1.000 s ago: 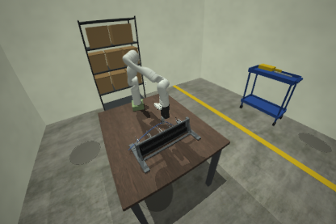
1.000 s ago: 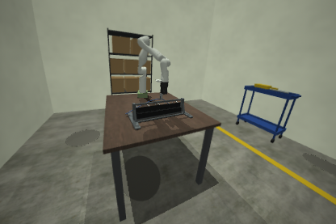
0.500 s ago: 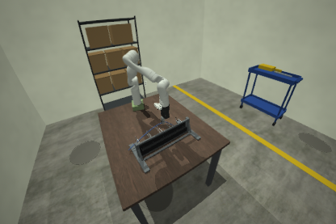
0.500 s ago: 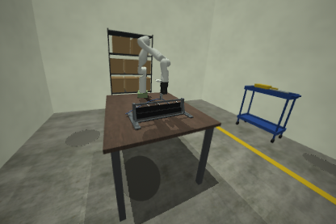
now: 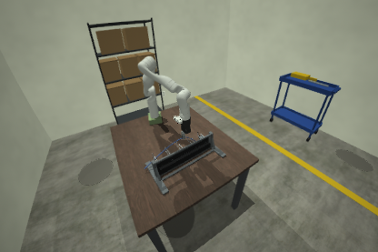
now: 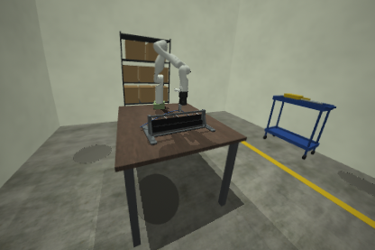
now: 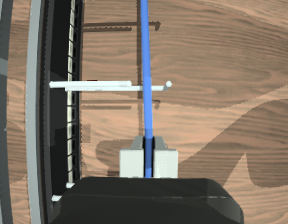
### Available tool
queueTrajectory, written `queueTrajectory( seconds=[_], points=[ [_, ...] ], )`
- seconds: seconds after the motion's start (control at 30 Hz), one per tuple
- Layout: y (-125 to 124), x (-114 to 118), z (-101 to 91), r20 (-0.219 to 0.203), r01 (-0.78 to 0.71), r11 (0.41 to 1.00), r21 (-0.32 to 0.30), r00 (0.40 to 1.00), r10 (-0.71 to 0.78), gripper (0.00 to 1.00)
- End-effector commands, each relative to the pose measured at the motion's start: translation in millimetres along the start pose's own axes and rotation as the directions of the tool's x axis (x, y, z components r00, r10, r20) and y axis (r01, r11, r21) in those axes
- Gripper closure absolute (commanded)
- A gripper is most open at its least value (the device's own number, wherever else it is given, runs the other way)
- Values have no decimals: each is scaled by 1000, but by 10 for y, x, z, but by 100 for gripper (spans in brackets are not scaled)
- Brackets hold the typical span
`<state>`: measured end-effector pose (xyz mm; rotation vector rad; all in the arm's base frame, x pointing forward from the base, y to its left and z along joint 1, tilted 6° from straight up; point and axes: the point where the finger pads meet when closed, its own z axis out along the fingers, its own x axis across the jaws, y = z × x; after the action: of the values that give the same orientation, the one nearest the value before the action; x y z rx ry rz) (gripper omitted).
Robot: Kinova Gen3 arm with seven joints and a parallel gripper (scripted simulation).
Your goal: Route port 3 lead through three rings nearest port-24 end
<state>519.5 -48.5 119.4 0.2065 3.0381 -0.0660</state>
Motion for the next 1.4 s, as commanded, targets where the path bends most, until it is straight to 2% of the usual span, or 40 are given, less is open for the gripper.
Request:
queueTrajectory(
  seconds=[0.0, 0.67, 1.37],
  points=[
    [-40, -7, -6, 4, 3, 1000, 6, 1000, -3, 100],
    [-40, -11, 118, 5, 2, 1000, 5, 1000, -2, 100],
    [-39, -6, 342, 4, 3, 1000, 6, 1000, -3, 100]
  ],
)
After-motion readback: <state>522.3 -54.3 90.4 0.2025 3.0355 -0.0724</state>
